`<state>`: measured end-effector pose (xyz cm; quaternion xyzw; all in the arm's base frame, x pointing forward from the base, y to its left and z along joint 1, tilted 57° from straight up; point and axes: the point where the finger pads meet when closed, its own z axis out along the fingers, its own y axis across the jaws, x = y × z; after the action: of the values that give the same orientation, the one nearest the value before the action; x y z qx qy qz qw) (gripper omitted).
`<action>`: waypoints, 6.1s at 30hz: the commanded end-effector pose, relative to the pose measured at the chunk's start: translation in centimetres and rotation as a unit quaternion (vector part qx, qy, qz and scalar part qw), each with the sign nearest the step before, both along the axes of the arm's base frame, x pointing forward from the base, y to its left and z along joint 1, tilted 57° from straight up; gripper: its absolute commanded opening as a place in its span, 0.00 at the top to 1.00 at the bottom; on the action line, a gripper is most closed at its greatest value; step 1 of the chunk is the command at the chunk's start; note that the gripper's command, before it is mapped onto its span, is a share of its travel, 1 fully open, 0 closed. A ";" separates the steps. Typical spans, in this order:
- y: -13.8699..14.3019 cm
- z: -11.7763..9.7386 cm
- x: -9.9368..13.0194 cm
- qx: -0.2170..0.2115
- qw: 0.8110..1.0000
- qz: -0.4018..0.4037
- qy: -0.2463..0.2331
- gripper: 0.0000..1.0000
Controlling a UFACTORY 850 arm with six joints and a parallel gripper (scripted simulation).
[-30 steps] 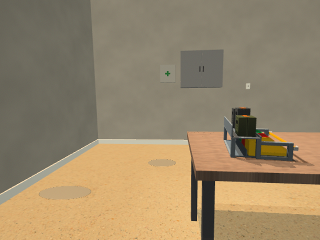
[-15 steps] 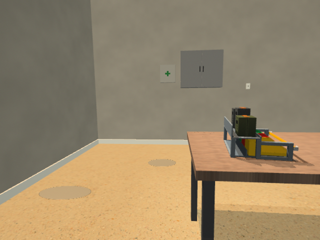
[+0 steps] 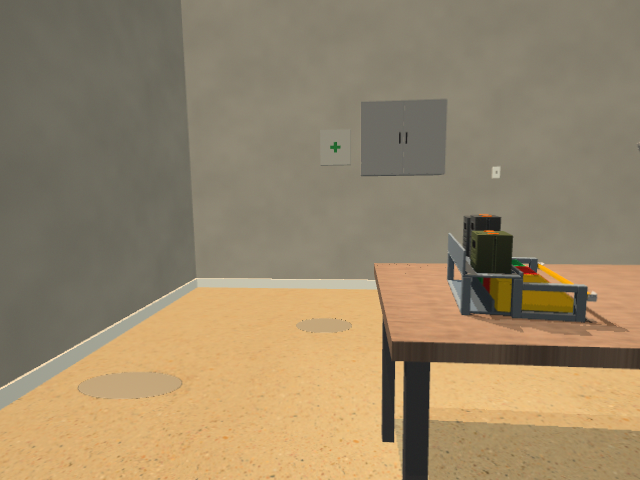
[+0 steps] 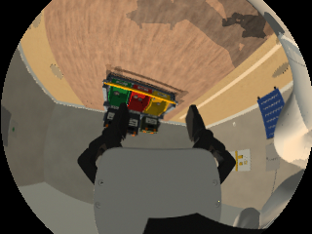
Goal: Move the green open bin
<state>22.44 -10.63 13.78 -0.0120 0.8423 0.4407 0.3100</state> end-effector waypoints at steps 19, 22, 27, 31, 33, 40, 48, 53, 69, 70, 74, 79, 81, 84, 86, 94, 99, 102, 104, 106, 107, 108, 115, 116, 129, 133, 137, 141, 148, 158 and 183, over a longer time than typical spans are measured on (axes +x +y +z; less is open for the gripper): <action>-0.1 0.0 0.0 0.024 0.992 -0.070 0.105 0.00; -0.1 0.0 0.0 0.024 0.992 -0.070 0.105 0.00; -0.1 0.0 0.0 0.044 0.973 -0.126 0.189 0.00; -0.1 0.0 0.0 0.049 0.967 -0.139 0.209 0.00; -0.1 0.0 0.0 0.049 0.967 -0.139 0.209 0.00; -0.1 0.0 0.0 0.049 0.967 -0.139 0.209 0.00; -0.1 0.0 0.0 0.073 0.925 -0.206 0.309 0.00; -0.1 0.0 0.0 0.073 0.925 -0.206 0.309 0.00; -0.1 0.0 0.0 0.096 0.869 -0.270 0.404 0.00; -0.1 0.0 0.0 0.096 0.869 -0.270 0.404 0.00; -0.1 0.0 0.0 0.096 0.869 -0.270 0.404 0.00; -0.1 0.0 0.0 0.117 0.797 -0.328 0.493 0.00; -0.1 0.0 0.0 0.117 0.797 -0.328 0.493 0.00; -0.1 0.0 0.0 0.117 0.797 -0.328 0.493 0.00; -0.1 0.0 0.0 0.117 0.797 -0.328 0.493 0.00; -0.1 0.0 0.0 0.129 0.748 -0.361 0.542 0.00; -0.1 0.0 0.0 0.136 0.713 -0.381 0.573 0.00; -0.1 0.0 0.0 0.136 0.713 -0.381 0.573 0.00; -0.1 0.0 0.0 0.136 0.713 -0.381 0.573 0.00; -0.1 0.0 0.0 0.136 0.713 -0.381 0.573 0.00; -0.1 0.0 0.0 0.136 0.713 -0.381 0.573 0.00; -0.1 0.0 0.0 0.136 0.713 -0.381 0.573 0.00; -0.1 0.0 0.0 0.153 0.616 -0.428 0.643 0.00; -0.1 0.0 0.0 0.153 0.616 -0.428 0.643 0.00; -0.1 0.0 0.0 0.165 0.532 -0.460 0.692 0.00; -0.1 0.0 0.0 0.167 0.510 -0.468 0.703 0.00; -0.1 0.0 0.0 0.167 0.510 -0.468 0.703 0.00; -0.1 0.0 0.0 0.167 0.510 -0.468 0.703 0.00; -0.1 0.0 0.0 0.179 0.394 -0.499 0.750 0.00; -0.1 0.0 0.0 0.179 0.394 -0.499 0.750 0.00; -0.1 0.0 0.0 0.193 0.146 -0.537 0.808 0.00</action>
<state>22.41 -10.64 13.76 0.8589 0.3338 0.0941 -0.3768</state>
